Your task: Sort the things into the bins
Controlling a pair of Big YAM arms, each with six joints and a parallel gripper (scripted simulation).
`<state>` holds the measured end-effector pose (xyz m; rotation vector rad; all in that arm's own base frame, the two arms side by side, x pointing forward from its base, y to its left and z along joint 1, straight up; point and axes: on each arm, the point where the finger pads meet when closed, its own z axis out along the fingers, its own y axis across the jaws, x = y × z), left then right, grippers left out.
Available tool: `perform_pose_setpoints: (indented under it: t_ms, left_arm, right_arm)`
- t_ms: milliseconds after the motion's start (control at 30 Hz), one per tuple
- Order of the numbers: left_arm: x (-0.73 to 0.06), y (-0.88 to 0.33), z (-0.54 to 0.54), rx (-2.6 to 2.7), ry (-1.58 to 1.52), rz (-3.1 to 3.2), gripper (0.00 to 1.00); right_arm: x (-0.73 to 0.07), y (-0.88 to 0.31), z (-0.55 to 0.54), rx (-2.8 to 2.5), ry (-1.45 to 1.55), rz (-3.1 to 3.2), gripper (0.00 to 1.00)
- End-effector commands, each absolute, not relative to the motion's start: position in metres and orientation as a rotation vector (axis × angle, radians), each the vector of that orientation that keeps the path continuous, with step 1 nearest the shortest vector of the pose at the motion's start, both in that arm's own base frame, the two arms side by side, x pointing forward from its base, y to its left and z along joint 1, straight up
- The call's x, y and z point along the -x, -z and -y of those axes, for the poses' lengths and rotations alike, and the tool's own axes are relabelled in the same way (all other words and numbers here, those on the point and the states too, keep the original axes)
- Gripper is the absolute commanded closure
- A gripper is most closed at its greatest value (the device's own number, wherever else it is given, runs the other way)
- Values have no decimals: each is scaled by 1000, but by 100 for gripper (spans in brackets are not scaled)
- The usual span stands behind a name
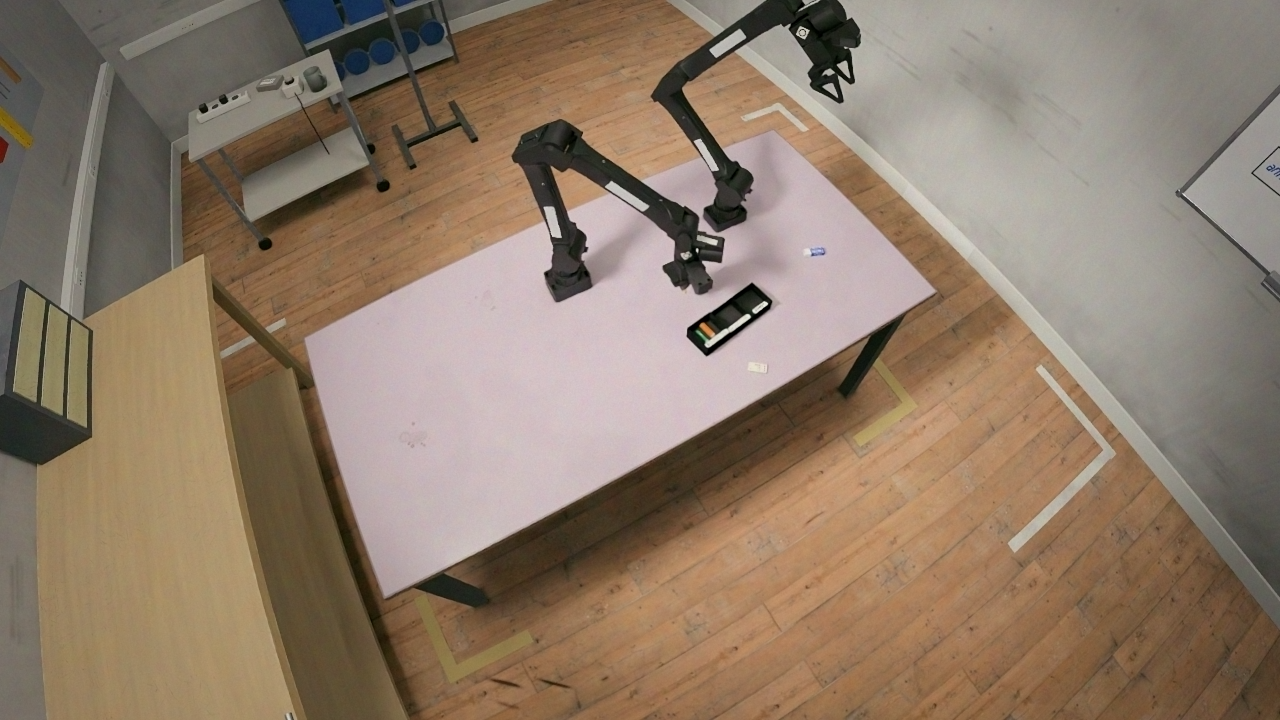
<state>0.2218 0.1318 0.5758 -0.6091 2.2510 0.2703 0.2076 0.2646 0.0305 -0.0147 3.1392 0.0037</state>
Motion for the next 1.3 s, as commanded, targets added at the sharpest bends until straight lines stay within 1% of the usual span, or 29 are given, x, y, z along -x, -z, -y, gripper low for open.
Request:
perform_pose_setpoints:
  t_ms: [0, 333, 367, 667, 767, 833, 1200, 1267]
  left_arm:
    - [-211, -603, -121, 587, -279, -2192, 0]
    - [-211, -603, -121, 587, -279, -2192, 0]
    - [-211, -603, -121, 587, -279, -2192, 0]
    - [-211, -603, -121, 587, -279, -2192, 0]
    - [-211, -603, -121, 587, -279, -2192, 0]
    - [-211, -603, -121, 587, -279, -2192, 0]
    - [-211, -603, -121, 587, -279, -2192, 0]
    - [-211, -603, -121, 587, -279, -2192, 0]
  right_arm:
    - [-215, -40, -273, 16, -36, -3123, 100]
    - [-225, -62, -278, 16, -72, -3103, 100]
    - [-228, -52, -280, 16, -34, -3124, 100]
    - [-274, -51, -309, 16, -32, -3123, 100]
    - [-289, -51, -319, 250, -30, -3112, 100]
    - [-289, -51, -319, 250, -30, -3112, 100]
    - [-343, -51, -356, 762, -23, -3023, 100]
    - [-343, -51, -356, 839, -24, -3001, 100]
